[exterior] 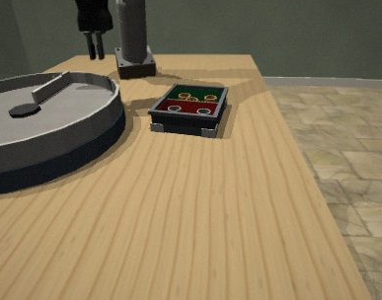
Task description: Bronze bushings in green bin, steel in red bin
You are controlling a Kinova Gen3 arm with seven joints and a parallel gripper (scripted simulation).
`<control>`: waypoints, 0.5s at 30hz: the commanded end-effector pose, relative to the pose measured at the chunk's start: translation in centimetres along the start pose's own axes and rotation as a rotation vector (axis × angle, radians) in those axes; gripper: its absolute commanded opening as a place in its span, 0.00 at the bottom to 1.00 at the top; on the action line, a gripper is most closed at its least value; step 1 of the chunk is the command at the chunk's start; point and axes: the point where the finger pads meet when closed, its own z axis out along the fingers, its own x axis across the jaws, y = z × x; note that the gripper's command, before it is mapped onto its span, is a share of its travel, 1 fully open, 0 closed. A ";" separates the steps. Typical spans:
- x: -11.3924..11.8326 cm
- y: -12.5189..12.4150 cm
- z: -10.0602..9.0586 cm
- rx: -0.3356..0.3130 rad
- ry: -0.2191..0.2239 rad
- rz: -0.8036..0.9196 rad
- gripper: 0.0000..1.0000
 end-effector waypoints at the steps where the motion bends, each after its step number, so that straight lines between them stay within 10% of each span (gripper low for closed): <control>1: 0.4 0.2 0.0 0.000 -0.016 -0.031 0.40; 15: 9.4 3.6 0.5 0.001 -0.016 -0.120 0.40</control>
